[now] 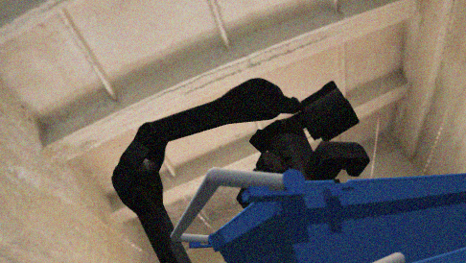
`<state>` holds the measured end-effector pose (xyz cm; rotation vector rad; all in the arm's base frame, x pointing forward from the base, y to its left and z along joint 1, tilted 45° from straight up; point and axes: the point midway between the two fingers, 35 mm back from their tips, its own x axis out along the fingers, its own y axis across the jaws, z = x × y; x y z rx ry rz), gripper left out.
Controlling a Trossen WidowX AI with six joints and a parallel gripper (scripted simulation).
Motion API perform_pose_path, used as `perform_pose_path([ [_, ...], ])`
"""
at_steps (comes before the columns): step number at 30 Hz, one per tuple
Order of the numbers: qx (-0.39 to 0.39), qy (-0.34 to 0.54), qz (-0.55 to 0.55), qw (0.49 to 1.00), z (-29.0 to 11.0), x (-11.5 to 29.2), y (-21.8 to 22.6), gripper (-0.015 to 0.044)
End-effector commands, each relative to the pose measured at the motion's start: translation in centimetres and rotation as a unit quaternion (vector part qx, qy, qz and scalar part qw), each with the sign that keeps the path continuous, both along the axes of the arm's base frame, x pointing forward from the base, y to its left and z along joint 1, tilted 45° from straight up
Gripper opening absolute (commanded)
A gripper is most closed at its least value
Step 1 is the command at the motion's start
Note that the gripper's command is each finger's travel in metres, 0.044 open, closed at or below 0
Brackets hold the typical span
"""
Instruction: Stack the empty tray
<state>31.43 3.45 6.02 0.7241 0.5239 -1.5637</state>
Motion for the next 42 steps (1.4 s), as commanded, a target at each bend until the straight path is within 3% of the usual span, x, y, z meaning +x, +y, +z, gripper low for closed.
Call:
perform_pose_path([
  [1, 0.000, 0.003, -0.001, 1.000, -0.24, -0.12, -0.05, 0.0000],
  [42, 0.004, 0.012, -0.005, 1.000, -1.23, -0.65, -0.31, 0.0000],
])
